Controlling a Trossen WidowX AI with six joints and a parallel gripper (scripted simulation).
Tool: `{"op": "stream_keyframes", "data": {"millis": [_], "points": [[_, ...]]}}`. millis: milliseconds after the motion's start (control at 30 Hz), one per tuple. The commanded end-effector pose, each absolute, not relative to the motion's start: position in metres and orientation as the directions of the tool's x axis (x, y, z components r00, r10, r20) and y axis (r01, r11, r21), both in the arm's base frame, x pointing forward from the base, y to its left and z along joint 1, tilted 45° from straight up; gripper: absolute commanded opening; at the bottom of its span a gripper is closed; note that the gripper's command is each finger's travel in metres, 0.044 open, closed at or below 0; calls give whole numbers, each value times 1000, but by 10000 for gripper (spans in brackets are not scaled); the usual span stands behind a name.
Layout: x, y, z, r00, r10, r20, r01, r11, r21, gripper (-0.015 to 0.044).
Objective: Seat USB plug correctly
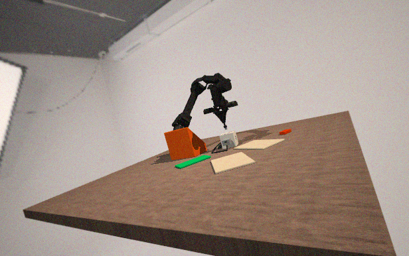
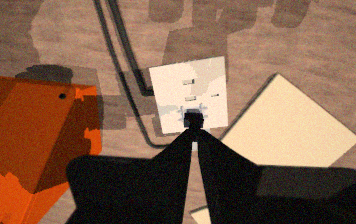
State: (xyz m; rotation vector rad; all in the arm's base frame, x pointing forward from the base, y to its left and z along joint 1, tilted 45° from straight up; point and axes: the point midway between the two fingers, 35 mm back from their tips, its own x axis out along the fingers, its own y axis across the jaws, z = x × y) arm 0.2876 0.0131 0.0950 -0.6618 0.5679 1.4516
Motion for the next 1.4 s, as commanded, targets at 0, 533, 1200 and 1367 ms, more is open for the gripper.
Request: {"op": "stream_keyframes", "data": {"millis": [0, 533, 1200, 1367], "points": [[288, 13, 95, 49, 703, -709, -988, -68, -136, 0], [288, 13, 95, 49, 703, -709, -957, -169, -234, 0], [288, 14, 93, 51, 699, -714, -961, -159, -225, 0], [288, 14, 92, 52, 697, -715, -962, -158, -224, 0]]}}
